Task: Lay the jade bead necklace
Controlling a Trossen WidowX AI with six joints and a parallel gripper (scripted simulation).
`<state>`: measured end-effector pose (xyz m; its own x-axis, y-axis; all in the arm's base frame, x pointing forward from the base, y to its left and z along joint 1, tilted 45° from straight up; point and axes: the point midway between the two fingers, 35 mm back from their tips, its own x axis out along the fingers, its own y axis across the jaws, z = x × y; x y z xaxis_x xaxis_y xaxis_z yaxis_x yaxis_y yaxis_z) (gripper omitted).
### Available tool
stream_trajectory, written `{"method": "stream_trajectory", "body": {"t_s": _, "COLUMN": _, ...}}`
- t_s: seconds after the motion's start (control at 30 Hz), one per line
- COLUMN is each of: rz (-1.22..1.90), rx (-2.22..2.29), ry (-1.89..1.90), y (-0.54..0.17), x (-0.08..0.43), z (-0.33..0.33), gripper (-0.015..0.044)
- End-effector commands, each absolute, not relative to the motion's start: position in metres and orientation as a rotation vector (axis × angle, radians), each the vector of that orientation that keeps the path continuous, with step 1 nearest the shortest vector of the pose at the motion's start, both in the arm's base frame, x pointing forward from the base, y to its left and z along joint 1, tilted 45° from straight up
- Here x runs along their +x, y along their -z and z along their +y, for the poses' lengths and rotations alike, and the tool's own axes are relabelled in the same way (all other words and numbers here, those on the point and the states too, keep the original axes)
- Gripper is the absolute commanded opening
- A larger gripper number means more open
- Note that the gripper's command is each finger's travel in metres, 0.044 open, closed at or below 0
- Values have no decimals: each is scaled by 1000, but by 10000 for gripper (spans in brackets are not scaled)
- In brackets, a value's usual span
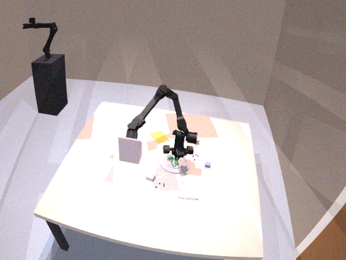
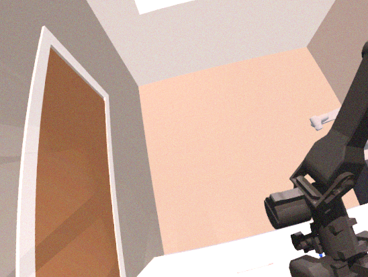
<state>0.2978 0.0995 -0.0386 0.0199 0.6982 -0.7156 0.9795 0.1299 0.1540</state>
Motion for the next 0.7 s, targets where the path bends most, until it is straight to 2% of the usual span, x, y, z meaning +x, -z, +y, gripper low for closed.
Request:
{"method": "stream_trajectory", "body": {"t_s": 0.0, "rz": 1740, "rx": 1629, "ry": 534, "y": 39, "x": 298, "z": 100, "gripper": 20}}
{"method": "stream_trajectory", "body": {"t_s": 0.1, "rz": 1740, "rx": 1629, "ry": 534, "y": 39, "x": 298, "z": 100, "gripper": 0}}
{"method": "stream_trajectory", "body": {"t_s": 0.67, "rz": 1748, "rx": 1635, "ry": 543, "y": 35, "x": 295, "z": 95, "gripper": 0}}
